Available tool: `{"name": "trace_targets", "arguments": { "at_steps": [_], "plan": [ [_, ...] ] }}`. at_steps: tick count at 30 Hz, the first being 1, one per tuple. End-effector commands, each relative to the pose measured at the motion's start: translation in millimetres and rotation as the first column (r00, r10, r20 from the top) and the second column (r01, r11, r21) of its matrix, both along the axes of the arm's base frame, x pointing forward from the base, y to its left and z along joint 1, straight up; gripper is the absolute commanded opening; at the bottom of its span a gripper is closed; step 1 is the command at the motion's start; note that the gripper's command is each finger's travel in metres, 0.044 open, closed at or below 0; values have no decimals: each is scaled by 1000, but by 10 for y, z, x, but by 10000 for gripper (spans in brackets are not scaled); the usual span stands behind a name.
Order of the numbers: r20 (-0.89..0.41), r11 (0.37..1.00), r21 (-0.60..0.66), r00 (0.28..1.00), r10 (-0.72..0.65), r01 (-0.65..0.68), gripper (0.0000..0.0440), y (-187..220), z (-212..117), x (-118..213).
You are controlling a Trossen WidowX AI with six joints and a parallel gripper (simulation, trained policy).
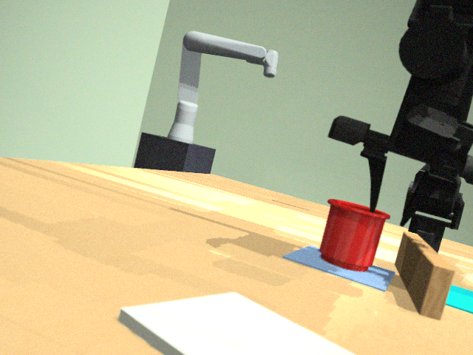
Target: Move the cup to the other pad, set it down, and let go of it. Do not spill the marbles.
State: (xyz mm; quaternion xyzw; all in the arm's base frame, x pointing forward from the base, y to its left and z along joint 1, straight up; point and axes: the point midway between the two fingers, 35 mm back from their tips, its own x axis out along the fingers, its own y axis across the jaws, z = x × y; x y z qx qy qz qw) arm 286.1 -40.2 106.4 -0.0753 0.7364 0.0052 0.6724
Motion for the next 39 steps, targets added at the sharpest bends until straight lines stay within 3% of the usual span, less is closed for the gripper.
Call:
{"name": "trace_targets", "arguments": {
  "at_steps": [1,9,16,39],
  "plan": [
    [-32,1000,6,999,30,-30,165,-39,-169,-41],
    [-57,992,40,991,121,-119,164,-66,-459,-76],
    [-76,972,61,970,230,-225,0,-101,-583,-116],
    [-15,890,82,892,451,-448,5,-36,-125,-64]
  ]
}}
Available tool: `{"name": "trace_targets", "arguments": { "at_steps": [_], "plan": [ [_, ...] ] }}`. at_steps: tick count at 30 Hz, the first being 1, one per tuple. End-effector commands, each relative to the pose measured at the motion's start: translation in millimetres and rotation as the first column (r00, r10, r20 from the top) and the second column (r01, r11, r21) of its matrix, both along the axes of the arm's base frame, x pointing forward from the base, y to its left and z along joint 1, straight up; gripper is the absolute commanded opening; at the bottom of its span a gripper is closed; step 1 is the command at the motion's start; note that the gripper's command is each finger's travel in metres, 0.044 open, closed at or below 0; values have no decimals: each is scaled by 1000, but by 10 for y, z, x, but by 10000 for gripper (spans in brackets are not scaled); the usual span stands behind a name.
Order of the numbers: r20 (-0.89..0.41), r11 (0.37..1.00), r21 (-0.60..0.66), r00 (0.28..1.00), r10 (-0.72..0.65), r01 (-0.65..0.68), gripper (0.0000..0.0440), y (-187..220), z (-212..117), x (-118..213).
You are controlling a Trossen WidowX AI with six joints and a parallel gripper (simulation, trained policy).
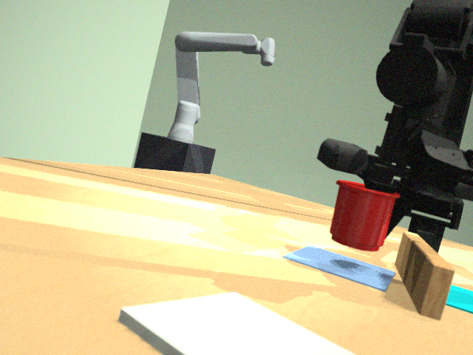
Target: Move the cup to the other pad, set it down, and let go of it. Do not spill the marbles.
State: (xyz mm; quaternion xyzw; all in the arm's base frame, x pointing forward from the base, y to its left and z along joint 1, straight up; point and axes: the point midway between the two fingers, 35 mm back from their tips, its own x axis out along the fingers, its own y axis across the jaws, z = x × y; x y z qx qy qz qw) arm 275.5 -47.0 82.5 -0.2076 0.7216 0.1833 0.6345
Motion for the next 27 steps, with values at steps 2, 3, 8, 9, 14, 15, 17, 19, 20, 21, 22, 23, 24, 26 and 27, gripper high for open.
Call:
{"name": "trace_targets", "arguments": {
  "at_steps": [2,3,8,9,14,15,17,19,20,21,22,23,24,26,27],
  "plan": [
    [36,999,6,999,37,-37,5,55,159,53],
    [40,999,6,998,42,-43,4,70,181,60],
    [64,997,8,995,71,-71,0,162,286,101],
    [69,997,8,995,77,-77,0,185,306,109],
    [96,994,10,990,108,-109,0,317,394,151],
    [102,993,10,988,114,-116,0,346,408,159],
    [113,992,10,985,127,-129,0,408,434,173],
    [125,990,10,982,140,-142,0,471,456,187],
    [131,989,10,981,146,-149,0,503,466,192],
    [136,988,10,979,153,-156,0,536,475,198],
    [142,987,10,977,159,-162,1,569,483,203],
    [147,986,10,975,166,-169,1,602,490,208],
    [152,984,10,973,172,-176,2,635,496,212],
    [162,982,10,969,185,-189,2,702,505,218],
    [167,981,10,967,192,-196,1,735,509,220]
  ]
}}
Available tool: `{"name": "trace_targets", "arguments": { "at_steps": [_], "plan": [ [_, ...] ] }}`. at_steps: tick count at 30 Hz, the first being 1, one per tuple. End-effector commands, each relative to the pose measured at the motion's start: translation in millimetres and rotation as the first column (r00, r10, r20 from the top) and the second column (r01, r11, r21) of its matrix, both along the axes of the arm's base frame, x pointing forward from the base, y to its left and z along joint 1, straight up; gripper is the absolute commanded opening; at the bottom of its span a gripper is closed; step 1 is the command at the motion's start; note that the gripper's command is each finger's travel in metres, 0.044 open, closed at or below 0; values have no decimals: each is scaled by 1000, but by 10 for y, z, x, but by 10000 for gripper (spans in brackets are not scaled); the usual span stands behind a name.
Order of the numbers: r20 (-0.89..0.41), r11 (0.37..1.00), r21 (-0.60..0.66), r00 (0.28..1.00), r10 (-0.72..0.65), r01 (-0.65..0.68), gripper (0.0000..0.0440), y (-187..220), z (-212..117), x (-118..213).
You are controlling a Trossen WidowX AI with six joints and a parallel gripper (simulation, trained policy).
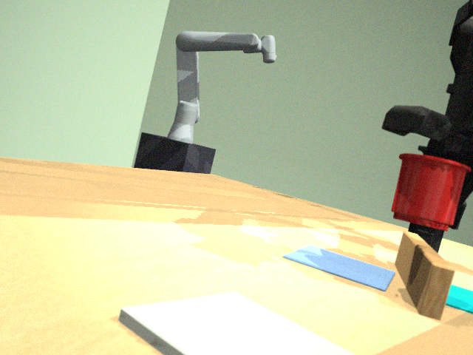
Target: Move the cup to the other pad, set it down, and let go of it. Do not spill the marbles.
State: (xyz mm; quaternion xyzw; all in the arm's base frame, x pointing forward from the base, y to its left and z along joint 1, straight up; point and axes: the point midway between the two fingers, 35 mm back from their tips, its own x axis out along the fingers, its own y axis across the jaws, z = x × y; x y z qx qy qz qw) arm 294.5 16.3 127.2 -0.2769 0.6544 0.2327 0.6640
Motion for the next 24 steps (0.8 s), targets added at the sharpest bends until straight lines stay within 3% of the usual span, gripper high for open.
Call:
{"name": "trace_targets", "arguments": {
  "at_steps": [1,24],
  "plan": [
    [37,1000,8,999,23,-23,1,137,65,31],
    [95,989,21,985,142,-145,0,825,-112,-106]
  ]
}}
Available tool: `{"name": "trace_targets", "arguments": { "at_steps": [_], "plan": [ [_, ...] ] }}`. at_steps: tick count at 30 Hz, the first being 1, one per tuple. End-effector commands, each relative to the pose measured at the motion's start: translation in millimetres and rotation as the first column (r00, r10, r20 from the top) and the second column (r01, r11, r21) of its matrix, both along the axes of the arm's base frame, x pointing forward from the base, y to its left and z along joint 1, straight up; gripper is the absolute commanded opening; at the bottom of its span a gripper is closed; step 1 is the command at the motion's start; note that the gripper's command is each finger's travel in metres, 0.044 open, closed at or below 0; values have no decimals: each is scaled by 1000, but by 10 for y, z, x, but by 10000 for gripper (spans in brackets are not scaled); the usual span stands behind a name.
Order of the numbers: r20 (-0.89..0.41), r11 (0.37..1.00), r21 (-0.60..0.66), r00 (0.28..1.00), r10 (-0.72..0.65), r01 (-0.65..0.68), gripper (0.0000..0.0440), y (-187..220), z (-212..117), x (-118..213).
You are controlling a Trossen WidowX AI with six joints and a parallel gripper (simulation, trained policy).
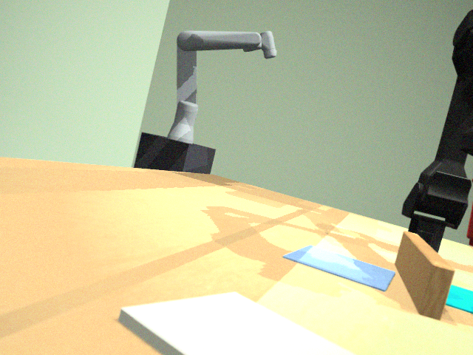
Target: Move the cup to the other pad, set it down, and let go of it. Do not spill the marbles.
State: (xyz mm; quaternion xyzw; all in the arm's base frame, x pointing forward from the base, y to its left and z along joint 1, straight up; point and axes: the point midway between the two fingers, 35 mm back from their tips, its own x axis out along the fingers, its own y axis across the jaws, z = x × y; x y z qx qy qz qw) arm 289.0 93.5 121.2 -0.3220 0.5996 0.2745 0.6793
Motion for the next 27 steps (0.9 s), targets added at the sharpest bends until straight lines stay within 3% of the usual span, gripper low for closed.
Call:
{"name": "trace_targets", "arguments": {
  "at_steps": [1,18,27],
  "plan": [
    [3,1000,-2,1000,8,-8,0,68,-73,-63],
    [-3,1000,-13,1000,10,-10,1,141,-500,-320],
    [23,1000,-1,1000,-2,2,41,123,-616,-344]
  ]
}}
